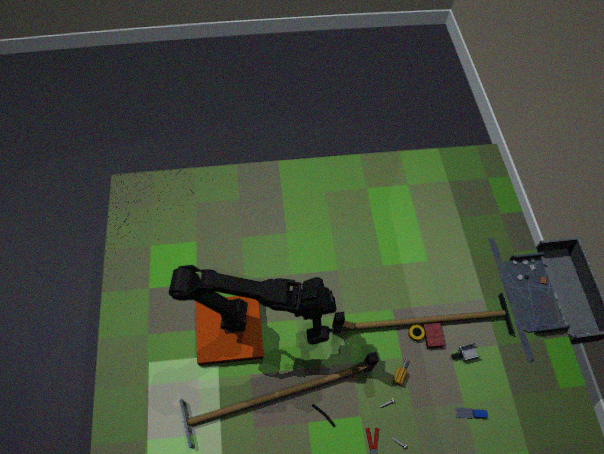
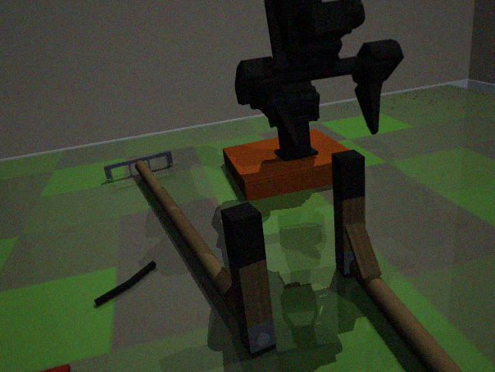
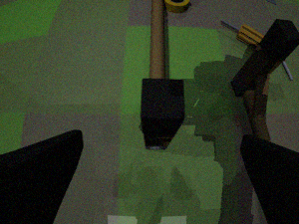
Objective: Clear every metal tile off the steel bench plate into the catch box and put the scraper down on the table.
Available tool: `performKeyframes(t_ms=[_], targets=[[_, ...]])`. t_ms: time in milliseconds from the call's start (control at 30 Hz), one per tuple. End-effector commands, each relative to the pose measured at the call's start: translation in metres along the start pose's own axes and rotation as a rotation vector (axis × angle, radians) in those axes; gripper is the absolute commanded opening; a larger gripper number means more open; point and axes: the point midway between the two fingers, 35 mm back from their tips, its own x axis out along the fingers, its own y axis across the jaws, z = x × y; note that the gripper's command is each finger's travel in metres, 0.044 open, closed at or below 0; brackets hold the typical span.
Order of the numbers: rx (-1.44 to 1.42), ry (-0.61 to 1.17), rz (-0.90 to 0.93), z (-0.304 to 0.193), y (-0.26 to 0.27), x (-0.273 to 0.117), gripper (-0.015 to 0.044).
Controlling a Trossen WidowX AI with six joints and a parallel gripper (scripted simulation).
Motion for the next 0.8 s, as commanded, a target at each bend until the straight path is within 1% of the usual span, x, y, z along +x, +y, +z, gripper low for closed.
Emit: performKeyframes(t_ms=[0,767], targets=[[-0.006,-0.004,0.003,-0.003,0.000,0.004,0.0440],[-0.006,-0.006,0.003,0.001,0.000,0.038,0.0440]])
